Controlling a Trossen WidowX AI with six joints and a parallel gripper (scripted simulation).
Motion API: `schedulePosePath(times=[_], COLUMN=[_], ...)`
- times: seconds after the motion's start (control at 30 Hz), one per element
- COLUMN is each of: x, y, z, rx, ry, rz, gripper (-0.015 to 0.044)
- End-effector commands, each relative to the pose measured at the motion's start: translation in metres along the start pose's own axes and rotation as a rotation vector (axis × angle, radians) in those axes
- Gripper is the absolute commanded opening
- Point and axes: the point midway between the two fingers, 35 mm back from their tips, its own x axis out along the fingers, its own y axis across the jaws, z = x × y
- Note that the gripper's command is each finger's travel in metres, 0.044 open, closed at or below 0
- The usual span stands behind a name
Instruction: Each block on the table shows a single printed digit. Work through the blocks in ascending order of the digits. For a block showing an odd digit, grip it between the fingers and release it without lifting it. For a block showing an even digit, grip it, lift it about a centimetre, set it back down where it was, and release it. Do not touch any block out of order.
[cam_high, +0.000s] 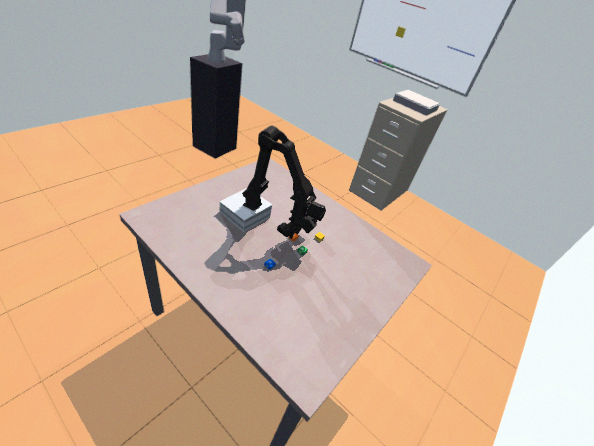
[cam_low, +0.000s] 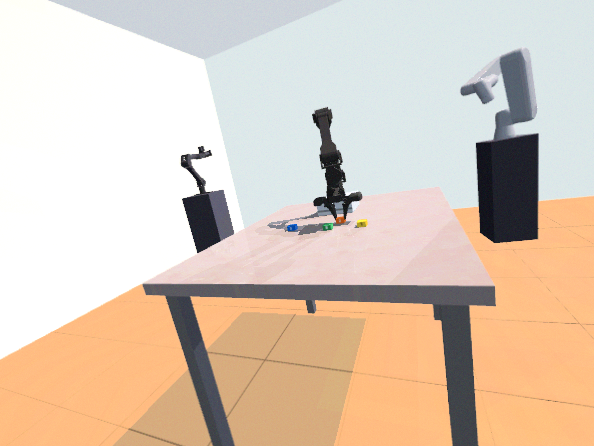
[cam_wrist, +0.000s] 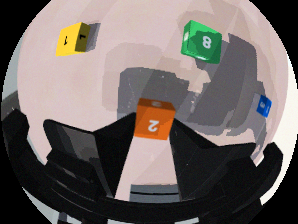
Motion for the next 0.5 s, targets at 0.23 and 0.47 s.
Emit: schedulePosePath(times=[0.23, 0.47], x=[0.002, -0.026], y=[-0.001, 0.0], z=[-0.001, 0.0], rx=[-0.003, -0.003], ry=[0.005, 0.005], rz=[-0.005, -0.005], gripper=[0.0383, 0.04])
